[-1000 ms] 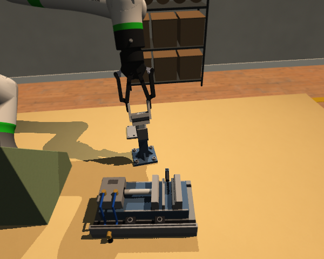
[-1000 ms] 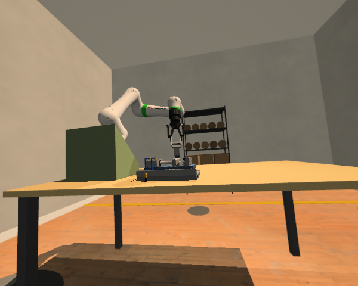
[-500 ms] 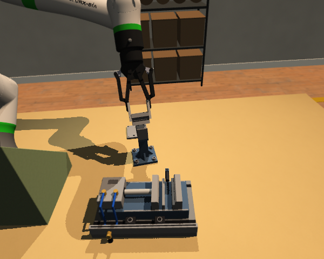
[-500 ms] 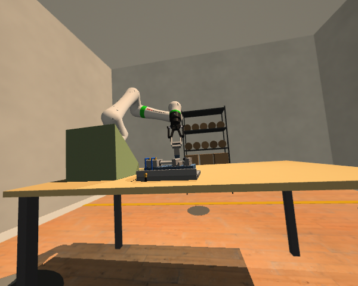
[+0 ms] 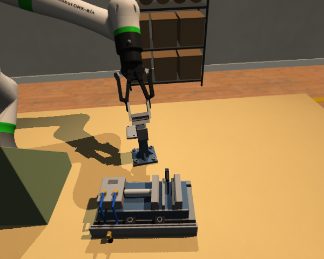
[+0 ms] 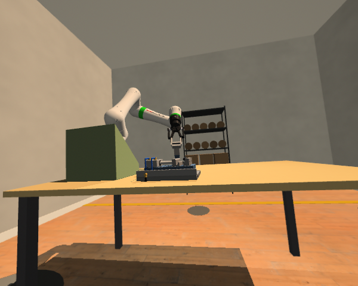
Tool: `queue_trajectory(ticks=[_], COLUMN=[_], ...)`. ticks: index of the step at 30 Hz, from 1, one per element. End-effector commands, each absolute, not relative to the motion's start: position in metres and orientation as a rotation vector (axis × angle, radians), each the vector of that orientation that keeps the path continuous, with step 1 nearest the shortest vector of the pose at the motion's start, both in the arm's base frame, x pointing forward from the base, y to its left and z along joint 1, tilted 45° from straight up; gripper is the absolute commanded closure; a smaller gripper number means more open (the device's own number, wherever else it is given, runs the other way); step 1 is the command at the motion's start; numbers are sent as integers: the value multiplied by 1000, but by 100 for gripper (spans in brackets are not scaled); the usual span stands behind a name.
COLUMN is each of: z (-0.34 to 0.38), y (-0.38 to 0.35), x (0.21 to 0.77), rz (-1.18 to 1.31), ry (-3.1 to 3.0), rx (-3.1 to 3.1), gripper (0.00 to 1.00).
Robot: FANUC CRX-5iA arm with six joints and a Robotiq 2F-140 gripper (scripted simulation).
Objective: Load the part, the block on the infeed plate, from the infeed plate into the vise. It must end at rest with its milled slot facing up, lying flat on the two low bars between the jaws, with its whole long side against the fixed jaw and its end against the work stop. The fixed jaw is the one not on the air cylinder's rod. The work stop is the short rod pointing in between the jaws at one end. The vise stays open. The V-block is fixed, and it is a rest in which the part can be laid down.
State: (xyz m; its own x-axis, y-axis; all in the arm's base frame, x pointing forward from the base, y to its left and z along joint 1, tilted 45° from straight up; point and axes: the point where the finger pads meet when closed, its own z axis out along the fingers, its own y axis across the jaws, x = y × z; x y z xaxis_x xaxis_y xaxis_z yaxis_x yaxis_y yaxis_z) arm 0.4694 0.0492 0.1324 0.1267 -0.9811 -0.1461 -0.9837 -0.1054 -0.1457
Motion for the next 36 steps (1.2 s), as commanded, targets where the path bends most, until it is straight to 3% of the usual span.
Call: queue_trajectory(ticks=[1, 36], z=[132, 133], y=[50, 53], x=[469, 469], rz=[-23, -169], ry=[1972, 2036], rx=[-2208, -2258], gripper=[100, 100])
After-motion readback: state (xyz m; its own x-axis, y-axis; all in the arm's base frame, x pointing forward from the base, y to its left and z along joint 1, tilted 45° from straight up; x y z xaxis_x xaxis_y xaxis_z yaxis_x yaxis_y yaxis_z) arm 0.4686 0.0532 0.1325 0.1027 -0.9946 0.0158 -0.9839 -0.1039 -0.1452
